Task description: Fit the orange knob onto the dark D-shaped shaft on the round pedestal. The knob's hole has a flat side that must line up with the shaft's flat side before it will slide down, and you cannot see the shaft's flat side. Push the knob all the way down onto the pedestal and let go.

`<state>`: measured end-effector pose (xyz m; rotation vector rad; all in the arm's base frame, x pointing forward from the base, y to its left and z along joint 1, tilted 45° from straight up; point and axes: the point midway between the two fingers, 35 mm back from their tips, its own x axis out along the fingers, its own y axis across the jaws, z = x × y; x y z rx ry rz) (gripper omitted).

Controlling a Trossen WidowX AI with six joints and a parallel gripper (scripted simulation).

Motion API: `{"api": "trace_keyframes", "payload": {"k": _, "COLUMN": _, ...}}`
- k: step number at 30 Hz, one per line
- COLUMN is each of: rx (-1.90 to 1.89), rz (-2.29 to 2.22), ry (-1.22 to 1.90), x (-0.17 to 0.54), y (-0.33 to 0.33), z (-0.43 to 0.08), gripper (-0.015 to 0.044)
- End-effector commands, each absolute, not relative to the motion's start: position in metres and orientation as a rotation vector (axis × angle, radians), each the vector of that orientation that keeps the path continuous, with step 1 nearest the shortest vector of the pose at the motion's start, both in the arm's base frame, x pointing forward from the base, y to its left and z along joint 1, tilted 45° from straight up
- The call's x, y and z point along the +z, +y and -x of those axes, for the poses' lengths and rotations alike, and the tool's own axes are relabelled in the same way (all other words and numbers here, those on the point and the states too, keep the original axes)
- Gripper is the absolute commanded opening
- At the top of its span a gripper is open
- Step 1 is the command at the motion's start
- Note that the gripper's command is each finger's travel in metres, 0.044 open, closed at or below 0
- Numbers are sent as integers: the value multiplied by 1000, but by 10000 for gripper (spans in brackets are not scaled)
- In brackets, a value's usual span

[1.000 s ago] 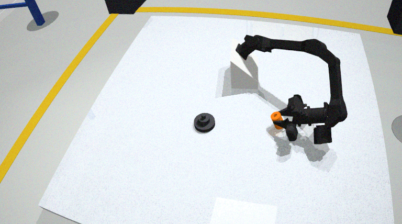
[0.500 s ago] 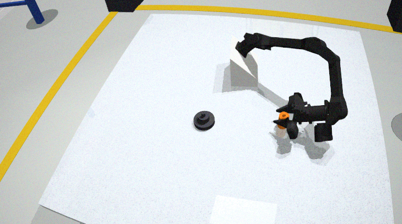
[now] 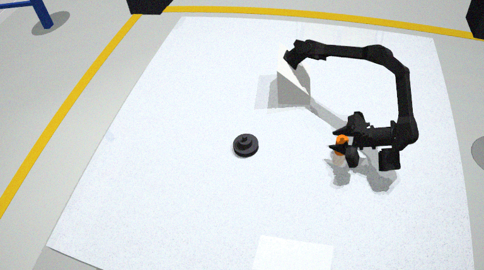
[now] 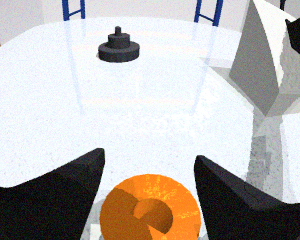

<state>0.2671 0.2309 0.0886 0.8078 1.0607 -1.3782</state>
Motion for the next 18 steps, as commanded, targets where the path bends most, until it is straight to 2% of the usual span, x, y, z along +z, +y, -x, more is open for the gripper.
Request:
{"api": "trace_keyframes", "payload": {"k": 1, "rx": -1379, "rz": -806, "ry": 1061, "x": 88, "y": 231, "z": -267, "gripper": 260}}
{"api": "trace_keyframes", "payload": {"k": 4, "rx": -1379, "rz": -806, "ry": 1061, "x": 88, "y": 231, "z": -267, "gripper": 260}}
{"api": "trace_keyframes", "payload": {"k": 11, "rx": -1379, "rz": -806, "ry": 1061, "x": 88, "y": 231, "z": -267, "gripper": 440}}
{"api": "trace_keyframes", "payload": {"k": 18, "rx": -1379, "rz": -806, "ry": 1061, "x": 88, "y": 231, "z": -267, "gripper": 440}}
